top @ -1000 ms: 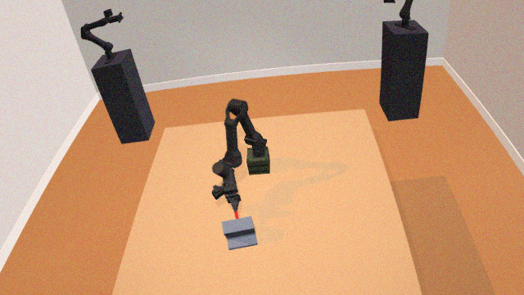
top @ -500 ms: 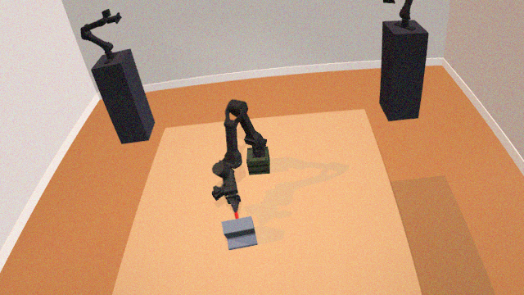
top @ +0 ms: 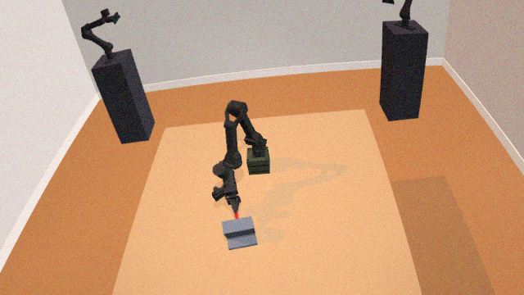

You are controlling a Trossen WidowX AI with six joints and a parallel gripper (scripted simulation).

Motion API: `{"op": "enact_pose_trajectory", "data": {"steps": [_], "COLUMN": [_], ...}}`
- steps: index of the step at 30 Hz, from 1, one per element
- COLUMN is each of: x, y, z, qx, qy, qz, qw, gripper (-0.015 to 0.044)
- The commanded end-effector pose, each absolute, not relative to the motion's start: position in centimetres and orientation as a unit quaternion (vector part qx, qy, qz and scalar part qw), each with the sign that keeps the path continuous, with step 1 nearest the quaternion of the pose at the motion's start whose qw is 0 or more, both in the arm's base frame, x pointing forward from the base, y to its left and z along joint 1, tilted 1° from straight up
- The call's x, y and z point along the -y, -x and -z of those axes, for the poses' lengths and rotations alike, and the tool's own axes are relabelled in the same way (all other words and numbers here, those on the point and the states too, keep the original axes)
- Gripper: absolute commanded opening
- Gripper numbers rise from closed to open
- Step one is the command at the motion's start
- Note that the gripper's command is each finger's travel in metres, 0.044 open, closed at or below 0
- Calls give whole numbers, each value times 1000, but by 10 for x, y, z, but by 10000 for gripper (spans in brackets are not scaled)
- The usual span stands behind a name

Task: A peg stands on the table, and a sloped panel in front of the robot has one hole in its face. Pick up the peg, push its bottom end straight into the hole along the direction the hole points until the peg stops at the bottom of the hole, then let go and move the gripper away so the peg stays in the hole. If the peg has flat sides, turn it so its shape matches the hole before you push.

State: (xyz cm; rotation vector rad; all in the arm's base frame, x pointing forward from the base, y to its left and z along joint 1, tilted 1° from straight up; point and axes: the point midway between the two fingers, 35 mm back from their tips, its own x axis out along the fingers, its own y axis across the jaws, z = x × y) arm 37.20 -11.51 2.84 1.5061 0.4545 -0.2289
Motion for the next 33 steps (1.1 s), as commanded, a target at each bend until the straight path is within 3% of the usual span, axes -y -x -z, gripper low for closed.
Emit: {"op": "enact_pose_trajectory", "data": {"steps": [1, 33], "x": [116, 114], "y": [-375, -385], "z": [-29, -22], "qx": [-201, -201], "qy": [-676, -676], "qz": [103, 103], "qw": [701, 701], "gripper": [0, 0]}}
